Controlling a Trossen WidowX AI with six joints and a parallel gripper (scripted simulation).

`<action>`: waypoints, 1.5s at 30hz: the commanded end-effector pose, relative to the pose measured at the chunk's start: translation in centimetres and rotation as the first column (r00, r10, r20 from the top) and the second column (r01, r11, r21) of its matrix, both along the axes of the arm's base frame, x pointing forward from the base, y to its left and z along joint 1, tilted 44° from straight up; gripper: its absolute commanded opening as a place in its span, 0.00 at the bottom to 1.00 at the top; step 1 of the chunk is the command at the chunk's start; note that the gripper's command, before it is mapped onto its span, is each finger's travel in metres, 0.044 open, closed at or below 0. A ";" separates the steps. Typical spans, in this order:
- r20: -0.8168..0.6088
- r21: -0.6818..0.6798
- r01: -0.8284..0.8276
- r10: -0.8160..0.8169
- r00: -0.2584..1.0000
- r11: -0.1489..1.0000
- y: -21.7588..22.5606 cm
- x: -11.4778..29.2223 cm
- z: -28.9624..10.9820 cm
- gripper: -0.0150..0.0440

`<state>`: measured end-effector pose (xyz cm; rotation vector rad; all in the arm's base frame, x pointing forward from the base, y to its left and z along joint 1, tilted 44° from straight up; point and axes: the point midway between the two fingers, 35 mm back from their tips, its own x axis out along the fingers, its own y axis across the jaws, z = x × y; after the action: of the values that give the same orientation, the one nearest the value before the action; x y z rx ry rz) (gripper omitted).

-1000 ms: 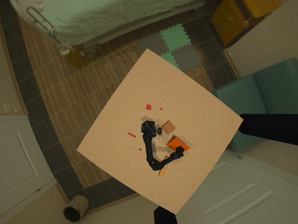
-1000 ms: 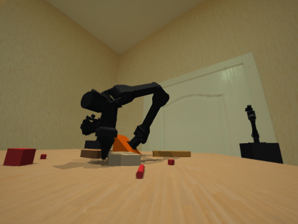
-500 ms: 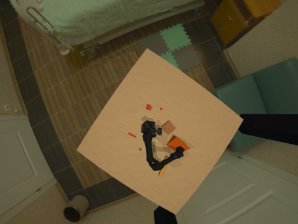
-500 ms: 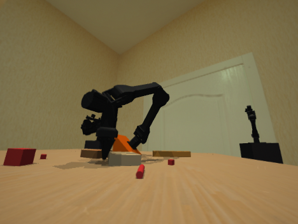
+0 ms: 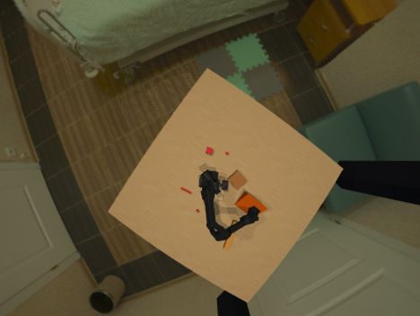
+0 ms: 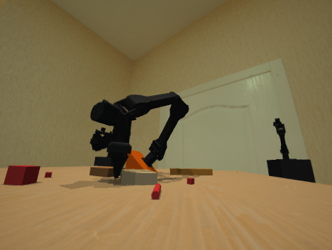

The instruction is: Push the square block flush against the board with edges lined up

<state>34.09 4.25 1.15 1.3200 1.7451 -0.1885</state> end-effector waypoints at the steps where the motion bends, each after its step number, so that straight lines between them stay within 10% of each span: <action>1: -0.012 0.008 -0.002 0.002 1.000 1.000 0.4 -0.3 0.0 0.25; 45: -0.010 0.006 -0.002 0.002 1.000 1.000 -2.3 2.3 -2.5 0.25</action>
<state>36.01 2.52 -0.98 1.3289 1.7603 -0.1882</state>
